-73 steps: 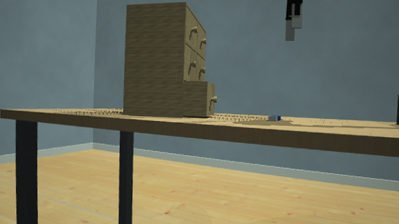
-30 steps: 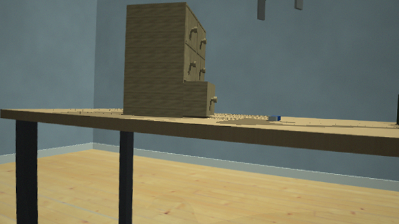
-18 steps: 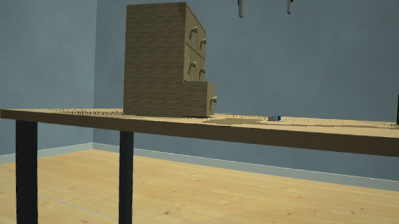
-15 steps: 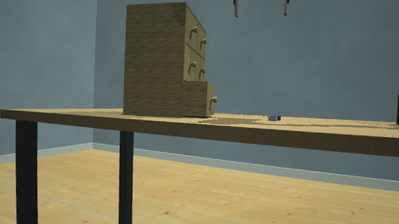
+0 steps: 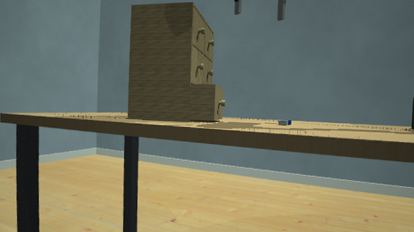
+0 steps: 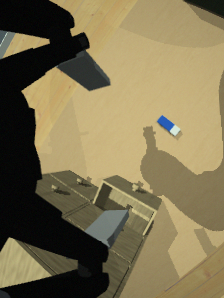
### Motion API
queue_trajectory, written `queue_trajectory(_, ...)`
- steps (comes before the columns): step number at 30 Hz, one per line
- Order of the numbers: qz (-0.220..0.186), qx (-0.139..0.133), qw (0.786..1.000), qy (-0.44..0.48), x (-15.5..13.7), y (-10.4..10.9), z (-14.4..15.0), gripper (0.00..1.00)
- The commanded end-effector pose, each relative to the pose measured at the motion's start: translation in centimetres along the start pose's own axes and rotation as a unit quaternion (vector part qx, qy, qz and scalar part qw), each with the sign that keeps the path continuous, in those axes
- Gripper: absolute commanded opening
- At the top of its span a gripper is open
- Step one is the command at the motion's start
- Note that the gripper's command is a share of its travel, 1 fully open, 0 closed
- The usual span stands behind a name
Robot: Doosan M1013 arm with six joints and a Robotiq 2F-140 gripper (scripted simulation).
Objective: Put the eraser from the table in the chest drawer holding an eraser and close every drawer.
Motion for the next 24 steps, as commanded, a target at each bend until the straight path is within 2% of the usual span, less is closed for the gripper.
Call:
queue_trajectory(1,0.01,-0.007,0.99,0.139,-0.1,0.0,0.2,1.0)
queue_trajectory(3,0.01,-0.008,0.983,0.184,-0.1,0.0,0.2,1.0)
queue_trajectory(5,0.01,-0.008,0.983,0.184,-0.1,0.0,0.2,1.0)
queue_trajectory(6,0.012,-0.01,0.968,0.25,-0.1,0.0,0.2,1.0)
queue_trajectory(12,0.024,-0.017,0.928,0.371,-0.4,-0.7,0.8,1.0)
queue_trajectory(16,0.052,-0.033,0.898,0.435,-0.8,-1.9,2.0,1.0)
queue_trajectory(20,0.07,-0.039,0.918,0.389,-1.3,-3.7,3.6,1.0)
queue_trajectory(22,0.07,-0.039,0.918,0.389,-1.3,-3.7,3.6,1.0)
queue_trajectory(24,0.08,-0.043,0.927,0.363,-1.6,-4.7,4.6,1.0)
Point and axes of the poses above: the point where the finger pads meet when closed, its own y axis back along the fingers, its own z axis across the jaws, x = y × z, the point moved 2 cm from there along y, back along the fingers, and after that the axes turned 13 degrees about -y, right-handed, at the moved point
